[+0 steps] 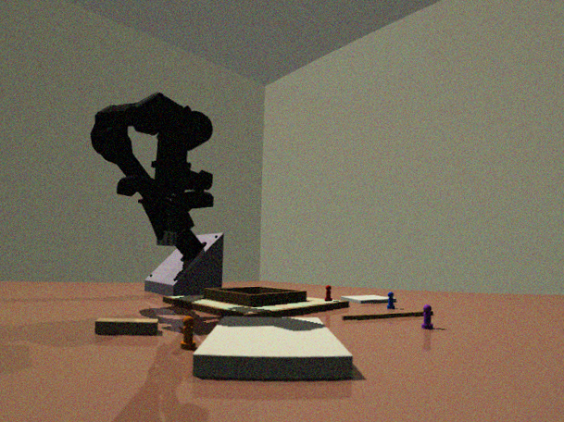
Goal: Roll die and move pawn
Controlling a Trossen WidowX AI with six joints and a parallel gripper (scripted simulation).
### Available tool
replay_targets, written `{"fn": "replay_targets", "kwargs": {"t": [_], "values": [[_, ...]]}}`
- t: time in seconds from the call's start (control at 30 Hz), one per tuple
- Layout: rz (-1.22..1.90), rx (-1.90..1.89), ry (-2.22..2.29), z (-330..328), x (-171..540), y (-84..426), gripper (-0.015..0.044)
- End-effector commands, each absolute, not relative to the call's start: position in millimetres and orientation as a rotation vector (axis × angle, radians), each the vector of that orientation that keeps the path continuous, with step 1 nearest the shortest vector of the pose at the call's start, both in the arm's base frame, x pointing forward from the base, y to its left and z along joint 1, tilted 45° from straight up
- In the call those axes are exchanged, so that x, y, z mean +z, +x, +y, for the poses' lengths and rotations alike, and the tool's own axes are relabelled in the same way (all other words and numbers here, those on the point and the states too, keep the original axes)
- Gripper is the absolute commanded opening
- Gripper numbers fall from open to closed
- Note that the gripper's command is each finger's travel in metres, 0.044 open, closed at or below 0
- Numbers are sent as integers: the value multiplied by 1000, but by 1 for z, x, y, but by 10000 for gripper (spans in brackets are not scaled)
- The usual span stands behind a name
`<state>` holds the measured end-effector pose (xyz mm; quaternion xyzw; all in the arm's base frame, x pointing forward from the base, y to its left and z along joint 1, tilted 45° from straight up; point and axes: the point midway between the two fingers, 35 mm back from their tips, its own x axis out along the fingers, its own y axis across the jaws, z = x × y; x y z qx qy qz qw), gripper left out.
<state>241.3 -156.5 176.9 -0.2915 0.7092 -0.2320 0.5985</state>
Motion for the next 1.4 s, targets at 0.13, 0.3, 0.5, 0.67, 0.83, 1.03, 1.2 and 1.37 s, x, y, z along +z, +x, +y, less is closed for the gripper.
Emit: {"fn": "replay_targets", "kwargs": {"t": [0.13, 0.3, 0.5, 0.67, 0.83, 1.03, 1.2, 1.37], "values": [[1702, -396, -795, -140, 156, 255, 0], [1749, -252, -910, -126, 134, 265, 0], [1797, -67, -1053, -108, 106, 274, 0], [1828, 90, -1172, -92, 83, 278, 0], [1850, 250, -1291, -76, 60, 279, 0], [1867, 445, -1431, -58, 33, 277, 0], [1871, 612, -1546, -44, 12, 272, 0], [1871, 661, -1579, -40, 6, 270, 0]]}}
